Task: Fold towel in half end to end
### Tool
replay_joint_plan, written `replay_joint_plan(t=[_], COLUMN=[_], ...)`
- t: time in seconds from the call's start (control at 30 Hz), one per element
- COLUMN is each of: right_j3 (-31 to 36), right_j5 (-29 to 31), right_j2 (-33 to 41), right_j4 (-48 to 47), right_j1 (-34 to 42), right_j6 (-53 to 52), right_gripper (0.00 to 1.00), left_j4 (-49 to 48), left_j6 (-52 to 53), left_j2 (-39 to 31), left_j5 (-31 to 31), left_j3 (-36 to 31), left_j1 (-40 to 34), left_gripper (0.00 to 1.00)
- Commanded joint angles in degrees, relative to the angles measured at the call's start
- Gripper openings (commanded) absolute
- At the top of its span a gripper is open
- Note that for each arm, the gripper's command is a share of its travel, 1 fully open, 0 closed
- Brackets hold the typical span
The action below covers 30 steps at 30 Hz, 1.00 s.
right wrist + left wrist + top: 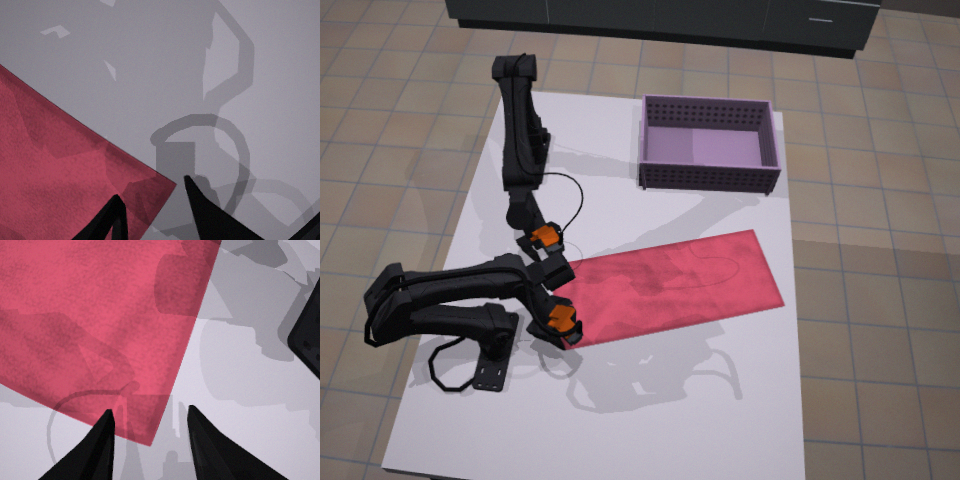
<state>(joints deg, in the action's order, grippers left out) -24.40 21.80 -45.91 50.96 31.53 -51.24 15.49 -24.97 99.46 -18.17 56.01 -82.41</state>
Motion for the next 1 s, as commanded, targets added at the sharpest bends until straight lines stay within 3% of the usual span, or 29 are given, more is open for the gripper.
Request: replay_joint_plan(t=[0.0,0.27,0.3,0.47,0.5,0.7,0.73,0.77,0.97], right_j3=[-1.98,-2.04,0.94,-1.14,2.83,4.77,2.33,7.23,8.53], right_j5=[0.87,1.18,1.43,1.43,1.7,1.27,1.25,1.52,1.64], right_j2=[-0.09,-0.27,-1.27,-1.0,-1.27,-2.03,-2.01,-1.92,-2.9], right_j4=[0.87,0.62,-1.9,-2.03,-3.72,-5.76,-5.73,-7.6,-9.85], right_j1=[0.82,1.19,0.16,0.13,1.39,1.39,1.46,2.59,2.68], right_j6=[-4.22,-4.74,-4.41,-4.19,-4.68,-4.94,-5.03,-5.91,-6.06], right_gripper=[0.34,0.34,0.34,0.34,0.34,0.34,0.34,0.34,0.34], left_j4=[0.99,0.91,-0.93,-0.24,-2.62,-5.07,-5.16,-6.72,-8.23], left_j6=[3.15,3.23,2.83,2.78,2.71,3.3,3.31,2.39,3.09], left_j2=[-1.86,-1.89,0.87,0.95,1.71,2.6,2.66,4.19,5.21], left_j5=[0.21,0.2,0.25,0.21,0.2,0.35,0.29,-0.59,0.97], left_j3=[1.93,1.95,2.11,2.13,-1.28,-2.83,-2.83,-3.77,-4.38], left_j1=[0.44,0.49,0.54,0.55,0.52,0.81,0.82,0.4,0.94], left_gripper=[0.34,0.34,0.34,0.34,0.34,0.34,0.34,0.34,0.34])
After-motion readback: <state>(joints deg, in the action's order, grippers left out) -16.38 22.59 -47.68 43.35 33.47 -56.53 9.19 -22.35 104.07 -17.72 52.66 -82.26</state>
